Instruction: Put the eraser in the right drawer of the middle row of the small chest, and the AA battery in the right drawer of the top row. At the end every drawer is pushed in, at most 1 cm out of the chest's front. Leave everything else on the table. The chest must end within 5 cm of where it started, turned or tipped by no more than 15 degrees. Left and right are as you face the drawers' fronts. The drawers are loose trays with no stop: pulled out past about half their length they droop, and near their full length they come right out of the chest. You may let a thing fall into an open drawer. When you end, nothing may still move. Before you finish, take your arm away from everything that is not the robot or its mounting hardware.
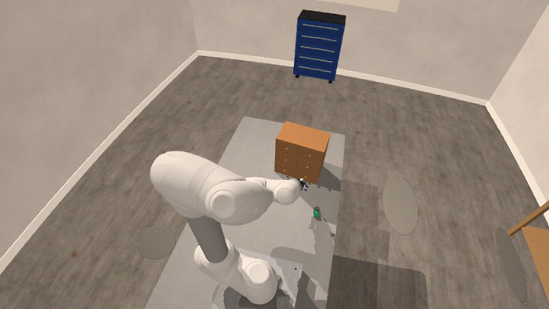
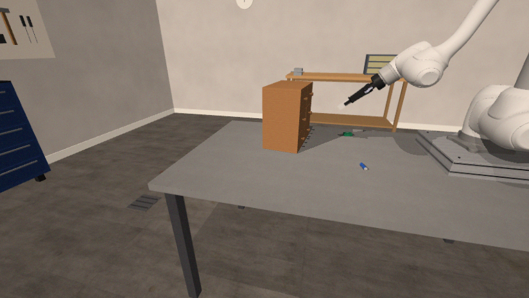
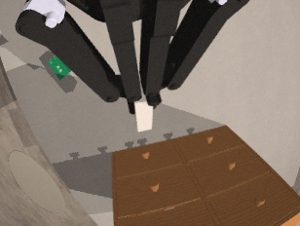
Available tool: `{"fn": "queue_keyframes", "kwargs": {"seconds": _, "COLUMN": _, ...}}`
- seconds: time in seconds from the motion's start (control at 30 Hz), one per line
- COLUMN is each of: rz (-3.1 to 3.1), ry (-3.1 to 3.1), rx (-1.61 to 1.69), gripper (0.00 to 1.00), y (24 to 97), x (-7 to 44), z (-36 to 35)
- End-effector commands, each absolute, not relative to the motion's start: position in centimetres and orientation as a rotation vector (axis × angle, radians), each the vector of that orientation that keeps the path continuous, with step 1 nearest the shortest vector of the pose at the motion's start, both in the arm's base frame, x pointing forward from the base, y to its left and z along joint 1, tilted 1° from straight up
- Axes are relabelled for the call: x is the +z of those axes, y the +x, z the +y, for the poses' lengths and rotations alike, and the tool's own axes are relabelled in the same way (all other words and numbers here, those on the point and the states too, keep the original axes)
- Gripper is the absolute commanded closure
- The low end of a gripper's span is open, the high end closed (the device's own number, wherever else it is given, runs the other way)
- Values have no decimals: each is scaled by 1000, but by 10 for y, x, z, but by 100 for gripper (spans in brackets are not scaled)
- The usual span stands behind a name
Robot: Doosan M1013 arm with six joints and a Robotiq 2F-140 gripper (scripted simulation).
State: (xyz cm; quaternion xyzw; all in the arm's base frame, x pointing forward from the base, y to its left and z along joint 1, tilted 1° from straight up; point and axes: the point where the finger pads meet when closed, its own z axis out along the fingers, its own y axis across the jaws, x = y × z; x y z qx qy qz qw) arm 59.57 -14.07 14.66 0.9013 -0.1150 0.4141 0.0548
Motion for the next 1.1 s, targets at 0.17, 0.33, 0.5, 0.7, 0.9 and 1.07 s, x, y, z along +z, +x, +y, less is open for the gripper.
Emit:
{"fn": "queue_keyframes", "kwargs": {"seconds": 0.17, "rz": -339, "ry": 2795, "rx": 1212, "gripper": 100, "y": 593, "x": 149, "z": -136}}
{"fn": "queue_keyframes", "kwargs": {"seconds": 0.33, "rz": -339, "ry": 2802, "rx": 1201, "gripper": 100, "y": 593, "x": 149, "z": -136}}
{"fn": "queue_keyframes", "kwargs": {"seconds": 0.5, "rz": -342, "ry": 2807, "rx": 1182, "gripper": 100, "y": 591, "x": 150, "z": -137}}
{"fn": "queue_keyframes", "kwargs": {"seconds": 0.7, "rz": -345, "ry": 2808, "rx": 1166, "gripper": 100, "y": 591, "x": 153, "z": -139}}
{"fn": "queue_keyframes", "kwargs": {"seconds": 0.9, "rz": -343, "ry": 2820, "rx": 1157, "gripper": 100, "y": 591, "x": 154, "z": -137}}
{"fn": "queue_keyframes", "kwargs": {"seconds": 1.07, "rz": -343, "ry": 2831, "rx": 1138, "gripper": 100, "y": 590, "x": 155, "z": -136}}
